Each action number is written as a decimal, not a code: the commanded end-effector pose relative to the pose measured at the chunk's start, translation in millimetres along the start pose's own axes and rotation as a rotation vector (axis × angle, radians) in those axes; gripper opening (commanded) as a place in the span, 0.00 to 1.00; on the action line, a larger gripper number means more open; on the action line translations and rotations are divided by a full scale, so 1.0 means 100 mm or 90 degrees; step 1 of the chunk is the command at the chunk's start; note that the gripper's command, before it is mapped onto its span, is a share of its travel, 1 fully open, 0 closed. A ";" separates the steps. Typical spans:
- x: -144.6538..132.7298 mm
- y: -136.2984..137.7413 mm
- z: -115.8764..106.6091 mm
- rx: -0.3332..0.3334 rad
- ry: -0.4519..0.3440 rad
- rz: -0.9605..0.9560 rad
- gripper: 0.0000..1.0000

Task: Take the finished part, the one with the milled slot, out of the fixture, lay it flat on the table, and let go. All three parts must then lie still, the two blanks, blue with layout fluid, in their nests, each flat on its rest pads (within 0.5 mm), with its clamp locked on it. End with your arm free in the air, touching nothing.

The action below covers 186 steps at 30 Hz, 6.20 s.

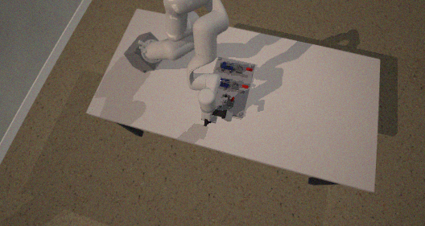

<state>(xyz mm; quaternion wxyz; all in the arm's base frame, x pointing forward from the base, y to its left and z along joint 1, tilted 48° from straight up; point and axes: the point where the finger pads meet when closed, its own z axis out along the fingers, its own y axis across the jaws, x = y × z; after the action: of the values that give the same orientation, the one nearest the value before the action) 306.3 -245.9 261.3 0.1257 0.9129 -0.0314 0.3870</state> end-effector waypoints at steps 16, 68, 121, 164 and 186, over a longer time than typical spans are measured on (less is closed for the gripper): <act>0.02 0.01 0.42 -0.001 0.003 0.000 0.00; 0.02 0.01 0.69 -0.001 0.003 0.000 0.00; 0.01 0.01 0.76 -0.001 0.003 0.000 0.00; 0.01 0.01 0.75 -0.001 0.003 0.000 0.95; 0.01 0.01 0.39 -0.001 0.003 0.000 0.95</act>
<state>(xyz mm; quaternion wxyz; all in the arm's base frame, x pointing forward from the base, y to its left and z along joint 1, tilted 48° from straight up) 342.5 -259.7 227.2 0.1288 0.9100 -0.0311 0.3929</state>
